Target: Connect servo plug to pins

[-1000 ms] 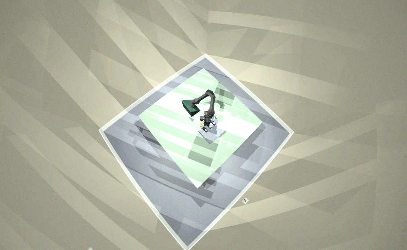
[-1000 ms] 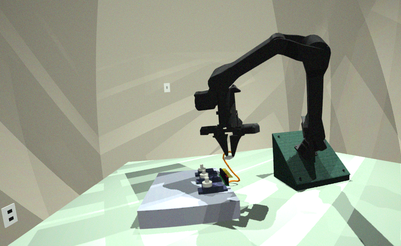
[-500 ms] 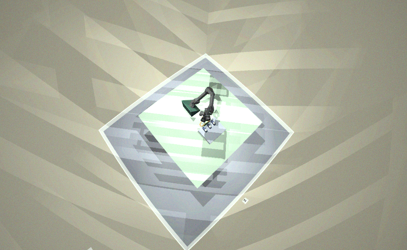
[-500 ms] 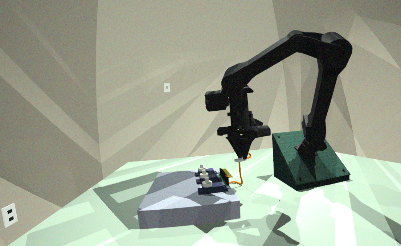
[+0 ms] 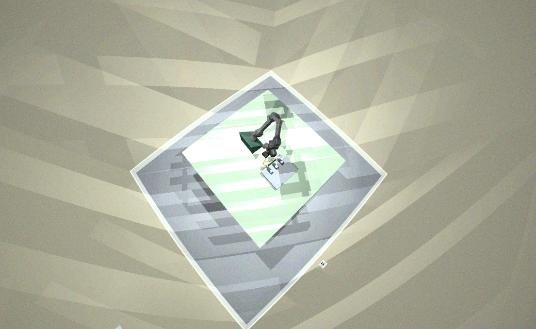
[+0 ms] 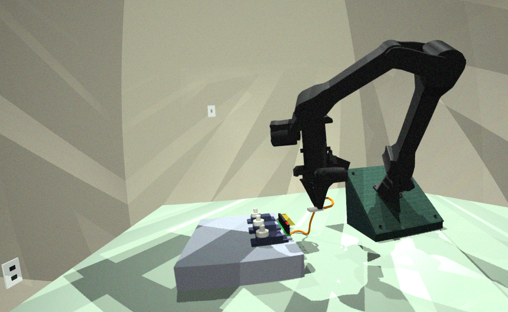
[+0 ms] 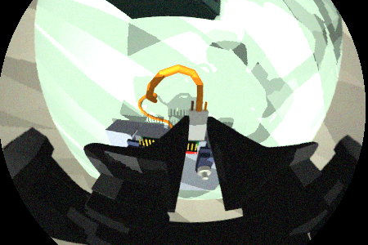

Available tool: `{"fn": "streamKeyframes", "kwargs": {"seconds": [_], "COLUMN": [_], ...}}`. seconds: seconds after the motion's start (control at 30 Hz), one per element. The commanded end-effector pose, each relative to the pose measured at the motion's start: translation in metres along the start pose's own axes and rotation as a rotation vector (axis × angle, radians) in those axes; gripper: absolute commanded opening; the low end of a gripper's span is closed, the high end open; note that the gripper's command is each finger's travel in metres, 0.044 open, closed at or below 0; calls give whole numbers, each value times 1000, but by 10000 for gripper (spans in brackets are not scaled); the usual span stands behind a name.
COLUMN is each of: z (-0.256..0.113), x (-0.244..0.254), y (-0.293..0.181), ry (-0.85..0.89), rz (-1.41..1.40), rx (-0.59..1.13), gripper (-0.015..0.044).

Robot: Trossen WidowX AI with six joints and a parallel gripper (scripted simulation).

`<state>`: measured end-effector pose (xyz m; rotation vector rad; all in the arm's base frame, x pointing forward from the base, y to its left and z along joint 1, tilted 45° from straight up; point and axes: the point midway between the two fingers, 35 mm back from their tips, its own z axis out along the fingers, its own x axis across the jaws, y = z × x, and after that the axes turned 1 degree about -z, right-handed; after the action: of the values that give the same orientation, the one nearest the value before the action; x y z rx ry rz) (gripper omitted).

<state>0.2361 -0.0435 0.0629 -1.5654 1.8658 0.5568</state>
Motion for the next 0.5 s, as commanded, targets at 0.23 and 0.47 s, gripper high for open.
{"fn": "streamKeyframes", "kwargs": {"seconds": [0.23,0.47], "z": [31,30], "x": [-3,-2], "y": [3,-13], "ry": [-8,-7], "rz": [23,23], "rx": [-3,-2], "gripper": [0,0]}}
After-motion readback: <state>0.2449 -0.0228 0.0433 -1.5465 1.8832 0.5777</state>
